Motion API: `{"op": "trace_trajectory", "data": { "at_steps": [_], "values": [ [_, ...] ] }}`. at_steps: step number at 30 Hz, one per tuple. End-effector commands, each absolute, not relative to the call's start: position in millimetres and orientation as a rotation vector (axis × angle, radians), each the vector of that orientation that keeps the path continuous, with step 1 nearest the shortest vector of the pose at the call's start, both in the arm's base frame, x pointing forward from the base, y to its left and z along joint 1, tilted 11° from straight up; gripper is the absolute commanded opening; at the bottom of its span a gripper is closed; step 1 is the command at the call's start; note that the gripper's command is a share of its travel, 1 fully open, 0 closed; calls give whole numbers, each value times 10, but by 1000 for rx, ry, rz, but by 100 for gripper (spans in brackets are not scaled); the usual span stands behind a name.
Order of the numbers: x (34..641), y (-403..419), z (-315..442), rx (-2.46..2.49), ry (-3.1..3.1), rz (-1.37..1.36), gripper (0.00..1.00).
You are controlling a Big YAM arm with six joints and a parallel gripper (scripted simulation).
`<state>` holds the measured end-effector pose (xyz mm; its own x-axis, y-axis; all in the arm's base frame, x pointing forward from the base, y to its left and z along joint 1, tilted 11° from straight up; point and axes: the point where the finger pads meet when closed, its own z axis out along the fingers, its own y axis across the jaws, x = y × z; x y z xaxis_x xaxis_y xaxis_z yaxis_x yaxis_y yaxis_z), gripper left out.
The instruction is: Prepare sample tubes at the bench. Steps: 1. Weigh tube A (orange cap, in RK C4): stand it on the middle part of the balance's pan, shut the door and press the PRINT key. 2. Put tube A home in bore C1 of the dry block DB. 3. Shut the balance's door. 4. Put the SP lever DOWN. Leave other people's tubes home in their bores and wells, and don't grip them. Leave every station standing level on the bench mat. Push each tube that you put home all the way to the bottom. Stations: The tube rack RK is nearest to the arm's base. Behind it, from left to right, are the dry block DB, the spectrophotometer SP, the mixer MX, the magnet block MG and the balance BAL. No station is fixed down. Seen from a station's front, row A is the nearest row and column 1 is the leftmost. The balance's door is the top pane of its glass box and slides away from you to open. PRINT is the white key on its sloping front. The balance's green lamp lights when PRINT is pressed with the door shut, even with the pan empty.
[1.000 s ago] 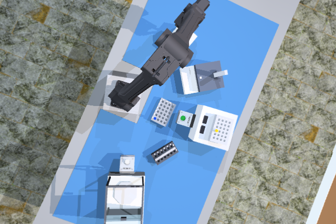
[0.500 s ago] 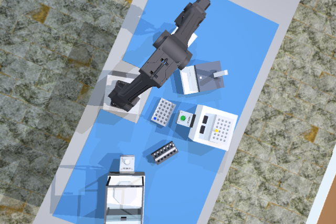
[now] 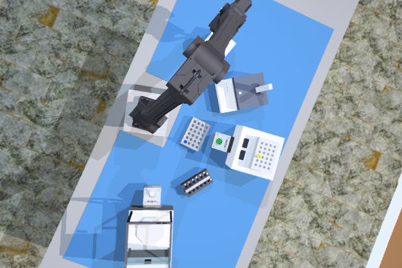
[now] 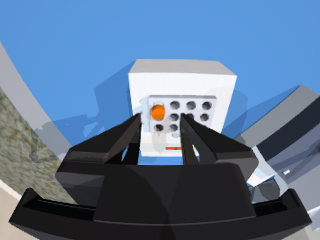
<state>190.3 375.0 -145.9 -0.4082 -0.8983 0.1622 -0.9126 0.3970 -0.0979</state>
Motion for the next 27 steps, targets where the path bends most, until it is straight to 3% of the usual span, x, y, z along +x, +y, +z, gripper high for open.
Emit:
{"op": "trace_trajectory", "data": {
  "at_steps": [1, 27],
  "values": [
    [1948, 3869, -1402, 1673, -2575, 246, 36],
    [1947, 4110, -1058, 1683, -2603, 219, 36]
  ]
}}
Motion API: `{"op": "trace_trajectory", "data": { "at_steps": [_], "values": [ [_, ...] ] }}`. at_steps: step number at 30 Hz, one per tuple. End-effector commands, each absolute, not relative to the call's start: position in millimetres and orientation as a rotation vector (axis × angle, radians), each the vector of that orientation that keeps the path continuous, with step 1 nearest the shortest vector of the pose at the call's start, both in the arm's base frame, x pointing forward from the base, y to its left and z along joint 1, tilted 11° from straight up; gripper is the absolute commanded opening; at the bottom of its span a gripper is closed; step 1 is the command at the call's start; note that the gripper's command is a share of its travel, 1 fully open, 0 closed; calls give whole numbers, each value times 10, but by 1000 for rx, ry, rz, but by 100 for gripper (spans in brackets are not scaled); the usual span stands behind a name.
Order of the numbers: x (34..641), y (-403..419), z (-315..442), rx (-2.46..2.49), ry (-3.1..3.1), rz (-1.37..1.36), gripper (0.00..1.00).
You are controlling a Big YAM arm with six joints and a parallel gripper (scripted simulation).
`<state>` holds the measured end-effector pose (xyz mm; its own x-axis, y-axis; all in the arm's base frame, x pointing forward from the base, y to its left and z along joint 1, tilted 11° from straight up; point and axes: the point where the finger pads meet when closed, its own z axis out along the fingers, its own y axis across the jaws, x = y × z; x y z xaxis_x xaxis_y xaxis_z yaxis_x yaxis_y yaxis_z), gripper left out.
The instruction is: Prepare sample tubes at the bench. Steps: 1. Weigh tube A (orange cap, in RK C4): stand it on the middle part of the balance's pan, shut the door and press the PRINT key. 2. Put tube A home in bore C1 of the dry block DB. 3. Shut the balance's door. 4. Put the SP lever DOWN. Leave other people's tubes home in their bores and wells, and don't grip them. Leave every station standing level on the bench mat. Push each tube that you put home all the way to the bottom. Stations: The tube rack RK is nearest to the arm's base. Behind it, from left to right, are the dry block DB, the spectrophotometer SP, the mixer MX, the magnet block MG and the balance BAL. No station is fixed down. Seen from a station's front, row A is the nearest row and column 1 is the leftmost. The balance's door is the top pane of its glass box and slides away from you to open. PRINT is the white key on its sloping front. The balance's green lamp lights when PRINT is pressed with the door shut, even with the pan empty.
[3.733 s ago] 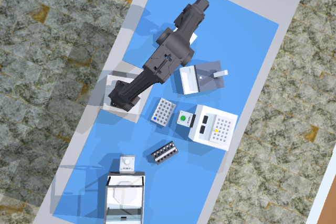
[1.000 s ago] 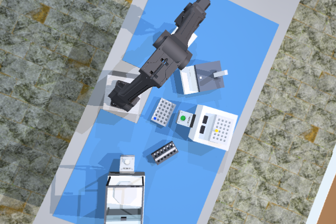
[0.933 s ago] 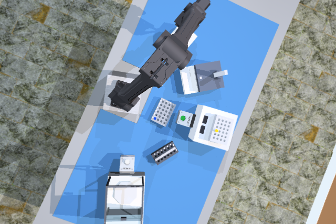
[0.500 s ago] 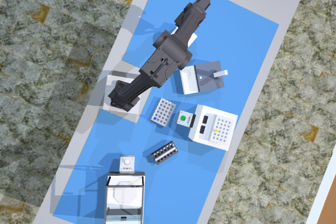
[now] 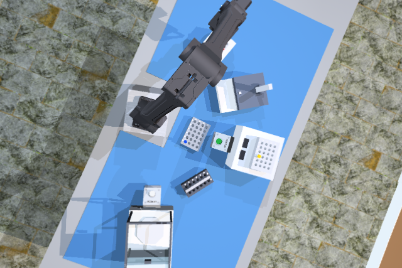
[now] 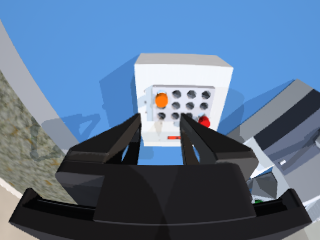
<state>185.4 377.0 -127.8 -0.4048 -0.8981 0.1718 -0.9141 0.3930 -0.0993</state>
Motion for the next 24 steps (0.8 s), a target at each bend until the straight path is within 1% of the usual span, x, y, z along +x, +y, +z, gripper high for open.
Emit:
{"op": "trace_trajectory", "data": {
  "at_steps": [1, 5, 6, 12, 16, 22, 23, 24],
  "values": [
    [1936, 4105, -1061, 1683, -2598, 223, 36],
    [1931, 4126, -1008, 1688, -2601, 219, 36],
    [1933, 4066, -1092, 1670, -2587, 238, 36],
    [1940, 4141, -903, 1684, -2604, 217, 36],
    [1919, 4082, -1059, 1672, -2582, 240, 36],
    [1931, 4108, -1009, 1677, -2592, 230, 36],
    [1906, 4085, -1013, 1677, -2569, 250, 30],
    [1921, 4135, -903, 1686, -2586, 232, 30]
  ]
}}
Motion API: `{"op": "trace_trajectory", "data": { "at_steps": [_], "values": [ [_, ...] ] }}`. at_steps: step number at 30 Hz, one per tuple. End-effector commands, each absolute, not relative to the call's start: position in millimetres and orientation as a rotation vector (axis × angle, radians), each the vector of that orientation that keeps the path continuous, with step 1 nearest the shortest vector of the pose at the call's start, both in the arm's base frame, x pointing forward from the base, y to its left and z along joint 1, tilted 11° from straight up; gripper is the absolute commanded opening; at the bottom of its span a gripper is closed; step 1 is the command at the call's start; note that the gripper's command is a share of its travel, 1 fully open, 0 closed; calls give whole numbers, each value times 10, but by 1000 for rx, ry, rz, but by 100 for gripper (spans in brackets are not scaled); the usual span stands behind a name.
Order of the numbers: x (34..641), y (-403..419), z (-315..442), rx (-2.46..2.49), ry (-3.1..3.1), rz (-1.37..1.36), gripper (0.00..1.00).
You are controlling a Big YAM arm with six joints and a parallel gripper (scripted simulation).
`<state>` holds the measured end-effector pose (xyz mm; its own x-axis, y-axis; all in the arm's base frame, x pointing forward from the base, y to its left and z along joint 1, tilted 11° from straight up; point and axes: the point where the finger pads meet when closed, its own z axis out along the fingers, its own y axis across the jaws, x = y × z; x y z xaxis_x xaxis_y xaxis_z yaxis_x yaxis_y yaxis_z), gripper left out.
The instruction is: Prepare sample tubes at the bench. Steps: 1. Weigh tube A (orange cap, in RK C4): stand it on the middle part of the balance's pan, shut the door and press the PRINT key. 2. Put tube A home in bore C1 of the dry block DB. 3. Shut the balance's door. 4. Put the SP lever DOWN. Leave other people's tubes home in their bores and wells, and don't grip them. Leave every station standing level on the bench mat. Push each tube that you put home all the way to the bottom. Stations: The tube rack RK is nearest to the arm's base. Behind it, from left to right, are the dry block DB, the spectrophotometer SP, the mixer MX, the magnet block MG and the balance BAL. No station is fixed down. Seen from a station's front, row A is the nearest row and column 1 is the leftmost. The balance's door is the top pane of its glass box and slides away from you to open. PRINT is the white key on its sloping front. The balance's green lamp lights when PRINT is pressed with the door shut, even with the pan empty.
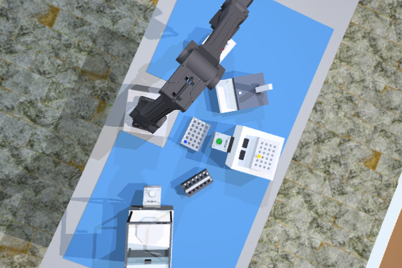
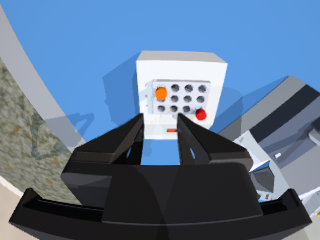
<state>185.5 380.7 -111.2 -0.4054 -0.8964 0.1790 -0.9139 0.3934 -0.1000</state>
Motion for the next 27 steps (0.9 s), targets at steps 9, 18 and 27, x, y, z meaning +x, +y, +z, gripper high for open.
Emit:
{"op": "trace_trajectory", "data": {
  "at_steps": [9, 18, 27],
  "values": [
    [1921, 4181, -711, 1688, -2595, 223, 30],
    [1923, 4200, -590, 1686, -2597, 222, 30],
    [1915, 4226, -439, 1686, -2597, 221, 30]
  ]
}}
